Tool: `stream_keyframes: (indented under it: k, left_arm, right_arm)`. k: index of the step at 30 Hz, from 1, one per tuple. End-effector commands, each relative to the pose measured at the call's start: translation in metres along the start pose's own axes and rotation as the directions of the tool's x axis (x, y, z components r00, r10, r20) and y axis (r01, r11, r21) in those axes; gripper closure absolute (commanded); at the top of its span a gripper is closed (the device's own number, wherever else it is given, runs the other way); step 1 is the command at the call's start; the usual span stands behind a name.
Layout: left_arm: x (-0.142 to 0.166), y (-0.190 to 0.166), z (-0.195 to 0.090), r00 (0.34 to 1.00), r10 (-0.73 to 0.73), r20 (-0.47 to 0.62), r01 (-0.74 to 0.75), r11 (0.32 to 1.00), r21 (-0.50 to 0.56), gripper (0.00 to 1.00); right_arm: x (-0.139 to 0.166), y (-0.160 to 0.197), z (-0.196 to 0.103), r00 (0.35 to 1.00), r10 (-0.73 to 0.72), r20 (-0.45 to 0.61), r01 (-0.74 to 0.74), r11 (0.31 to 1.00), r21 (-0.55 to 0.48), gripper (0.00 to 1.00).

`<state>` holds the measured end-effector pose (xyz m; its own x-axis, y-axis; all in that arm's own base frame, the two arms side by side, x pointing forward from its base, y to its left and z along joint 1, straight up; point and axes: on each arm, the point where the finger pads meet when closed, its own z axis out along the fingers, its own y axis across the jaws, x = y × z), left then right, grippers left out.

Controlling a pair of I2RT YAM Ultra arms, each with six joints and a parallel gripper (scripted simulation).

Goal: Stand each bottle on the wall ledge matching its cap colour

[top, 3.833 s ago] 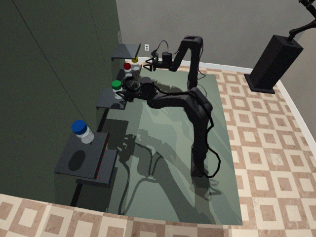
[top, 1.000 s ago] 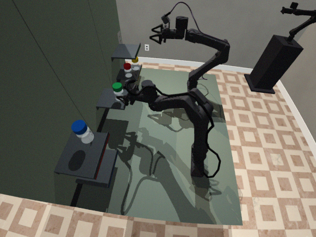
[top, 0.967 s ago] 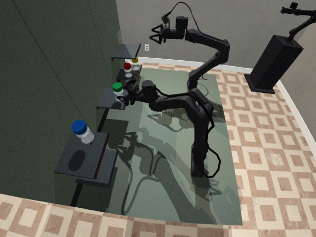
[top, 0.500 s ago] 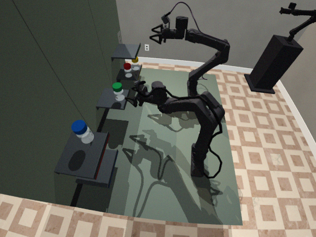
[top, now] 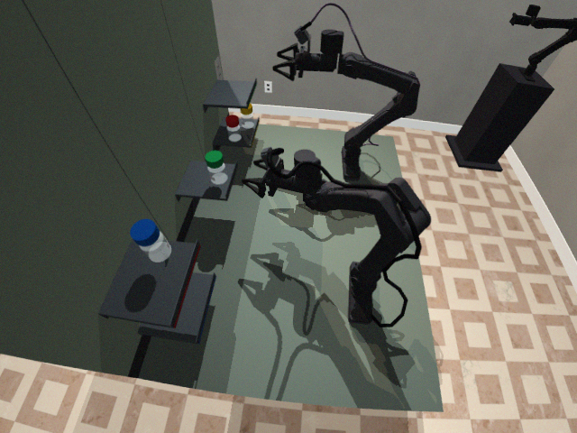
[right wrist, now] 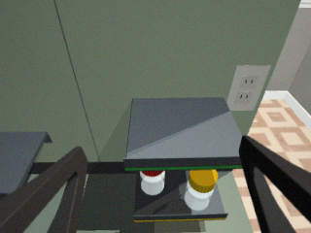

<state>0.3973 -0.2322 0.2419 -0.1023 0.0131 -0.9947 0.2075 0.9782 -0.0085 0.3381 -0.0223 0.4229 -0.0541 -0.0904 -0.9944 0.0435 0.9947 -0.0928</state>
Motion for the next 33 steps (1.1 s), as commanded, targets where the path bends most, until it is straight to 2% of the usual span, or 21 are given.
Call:
stream_keyframes:
  k: [1, 3, 8, 12, 14, 21, 24, 29, 33]
  left_arm:
    - [-0.01, 0.012, -0.006, 1.0, 0.019, -0.012, -0.019, 1.0, 0.0, 0.13]
    - [-0.009, 0.025, -0.012, 0.998, 0.04, -0.042, -0.039, 0.999, 0.004, 0.13]
    - [-0.06, 0.082, -0.033, 1.0, 0.027, -0.013, -0.027, 0.999, -0.025, 0.13]
    - [-0.094, 0.126, -0.05, 1.0, 0.016, 0.023, -0.014, 0.998, -0.064, 0.13]
    - [-0.094, 0.126, -0.05, 1.0, 0.016, 0.023, -0.014, 0.998, -0.064, 0.13]
    - [-0.141, 0.185, -0.072, 0.997, 0.012, 0.078, -0.001, 0.991, -0.134, 0.13]
    - [-0.153, 0.202, -0.078, 0.996, 0.012, 0.094, 0.003, 0.987, -0.159, 0.13]
    - [-0.163, 0.221, -0.082, 0.994, 0.013, 0.105, 0.008, 0.981, -0.196, 0.13]
    - [-0.169, 0.225, -0.083, 0.992, 0.016, 0.122, 0.01, 0.977, -0.212, 0.13]
  right_arm:
    - [-0.014, 0.0, -0.001, 0.999, 0.005, 0.04, -0.006, 0.999, 0.039, 0.0]
    - [-0.011, 0.007, -0.003, 0.999, 0.011, 0.047, -0.014, 0.998, 0.059, 0.0]
    - [0.002, 0.054, 0.005, 0.998, 0.025, 0.058, -0.027, 0.999, 0.041, 0.0]
    - [0.011, 0.107, 0.008, 0.997, 0.037, 0.069, -0.035, 0.999, -0.03, 0.0]
    - [0.011, 0.107, 0.008, 0.997, 0.037, 0.069, -0.035, 0.999, -0.03, 0.0]
    - [0.031, 0.215, 0.002, 0.997, 0.034, 0.067, -0.02, 0.98, -0.199, 0.0]
    - [0.035, 0.246, 0.001, 0.997, 0.034, 0.068, -0.016, 0.971, -0.241, 0.0]
    - [0.043, 0.285, 0.0, 0.998, 0.026, 0.062, -0.007, 0.957, -0.289, 0.0]
    - [0.046, 0.292, 0.0, 0.998, 0.02, 0.058, -0.002, 0.954, -0.299, 0.0]
